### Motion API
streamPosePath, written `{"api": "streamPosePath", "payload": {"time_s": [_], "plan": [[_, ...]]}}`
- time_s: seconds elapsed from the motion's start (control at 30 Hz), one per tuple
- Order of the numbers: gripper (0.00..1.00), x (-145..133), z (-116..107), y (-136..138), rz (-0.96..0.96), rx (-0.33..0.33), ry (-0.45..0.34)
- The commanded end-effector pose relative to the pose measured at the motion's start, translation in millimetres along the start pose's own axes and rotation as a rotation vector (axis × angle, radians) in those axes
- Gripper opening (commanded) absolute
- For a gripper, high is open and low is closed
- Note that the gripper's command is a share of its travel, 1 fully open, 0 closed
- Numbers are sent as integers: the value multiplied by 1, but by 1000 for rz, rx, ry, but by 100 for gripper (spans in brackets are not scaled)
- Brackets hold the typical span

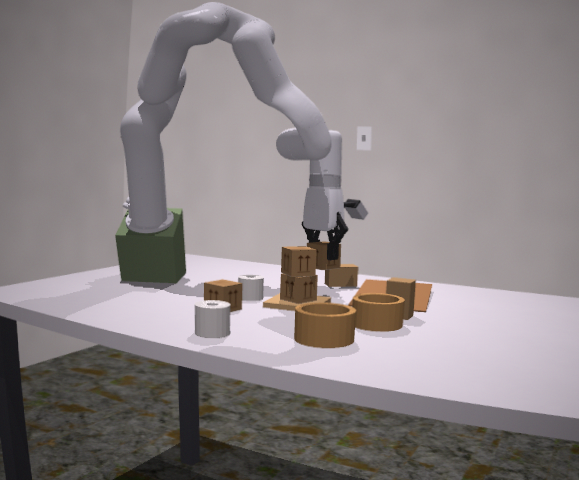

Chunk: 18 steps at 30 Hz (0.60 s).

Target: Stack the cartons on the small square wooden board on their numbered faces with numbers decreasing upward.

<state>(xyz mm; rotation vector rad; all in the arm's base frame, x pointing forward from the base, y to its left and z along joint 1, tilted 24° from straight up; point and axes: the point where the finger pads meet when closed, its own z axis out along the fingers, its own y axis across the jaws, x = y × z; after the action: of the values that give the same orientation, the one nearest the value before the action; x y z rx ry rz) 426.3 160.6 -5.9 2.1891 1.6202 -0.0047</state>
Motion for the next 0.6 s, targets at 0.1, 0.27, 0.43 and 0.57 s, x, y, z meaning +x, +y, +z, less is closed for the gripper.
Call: {"api": "streamPosePath", "payload": {"time_s": [0.1, 0.27, 0.43, 0.57], "plan": [[0, -3, -89, 0, -1, 7, -9], [0, -26, -99, 15, -1, 9, -8], [0, -76, -113, 36, -1, 8, -8], [0, -116, -128, 53, -1, 8, -9]]}}
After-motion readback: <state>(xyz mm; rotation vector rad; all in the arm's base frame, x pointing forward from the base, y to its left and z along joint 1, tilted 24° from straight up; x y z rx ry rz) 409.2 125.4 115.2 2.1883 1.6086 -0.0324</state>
